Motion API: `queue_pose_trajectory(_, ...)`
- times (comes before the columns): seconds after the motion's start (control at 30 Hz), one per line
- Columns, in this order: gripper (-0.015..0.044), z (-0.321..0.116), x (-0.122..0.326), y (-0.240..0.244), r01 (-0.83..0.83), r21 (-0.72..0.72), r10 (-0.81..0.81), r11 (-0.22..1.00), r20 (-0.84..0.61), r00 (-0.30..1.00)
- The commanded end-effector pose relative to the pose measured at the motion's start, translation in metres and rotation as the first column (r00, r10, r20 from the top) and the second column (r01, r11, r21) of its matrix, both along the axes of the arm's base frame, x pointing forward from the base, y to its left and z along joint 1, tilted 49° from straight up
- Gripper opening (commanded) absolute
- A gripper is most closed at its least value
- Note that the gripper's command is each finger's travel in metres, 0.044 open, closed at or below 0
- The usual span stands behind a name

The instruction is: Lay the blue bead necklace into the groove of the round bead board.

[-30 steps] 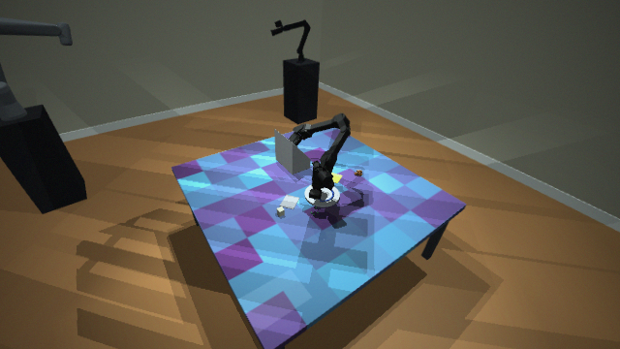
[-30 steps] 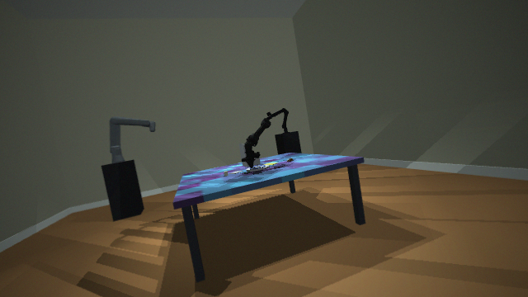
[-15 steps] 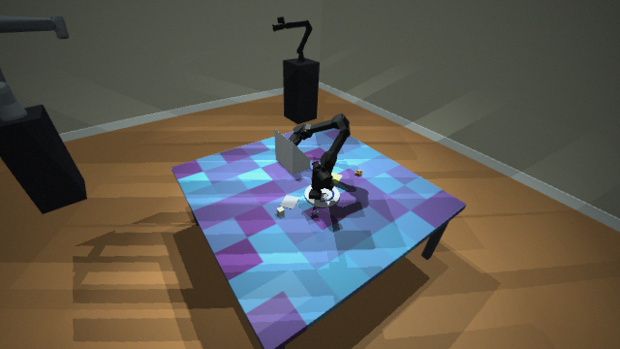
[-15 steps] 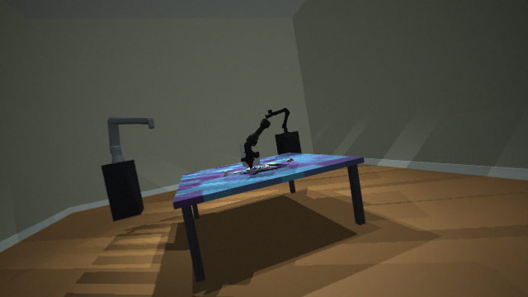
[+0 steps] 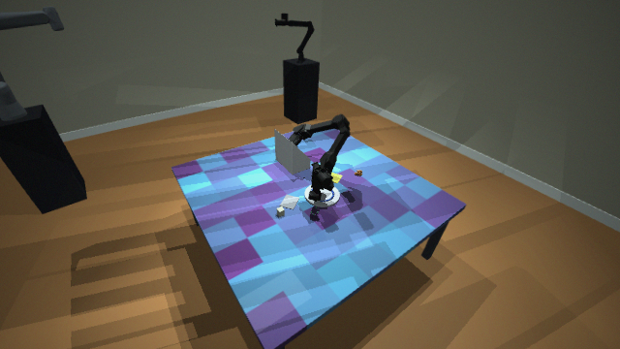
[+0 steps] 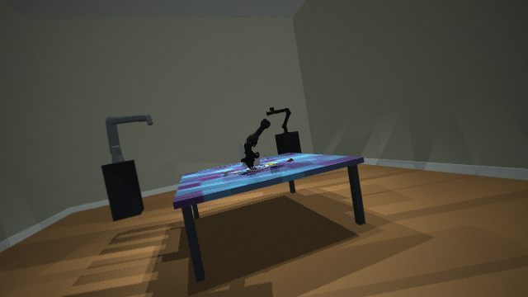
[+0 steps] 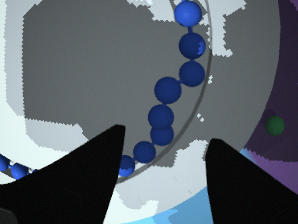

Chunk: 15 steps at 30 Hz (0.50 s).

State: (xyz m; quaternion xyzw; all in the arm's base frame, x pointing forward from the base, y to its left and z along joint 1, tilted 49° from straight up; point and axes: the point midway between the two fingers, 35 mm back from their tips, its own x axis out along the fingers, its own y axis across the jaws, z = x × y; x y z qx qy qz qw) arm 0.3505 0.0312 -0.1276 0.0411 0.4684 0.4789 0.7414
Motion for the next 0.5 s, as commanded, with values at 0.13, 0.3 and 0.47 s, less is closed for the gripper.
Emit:
queue_pose_trajectory(0.13,0.0394,0.0025,-0.0009,-0.0022,0.0,0.003,0.0,1.0,-0.004,1.0)
queue_pose_trajectory(0.3,0.044,0.0033,-0.0011,-0.0037,0.0,0.004,0.0,1.0,-0.005,1.0)
queue_pose_trajectory(0.47,0.044,0.0033,-0.0011,-0.0037,0.0,0.004,0.0,1.0,-0.005,1.0)
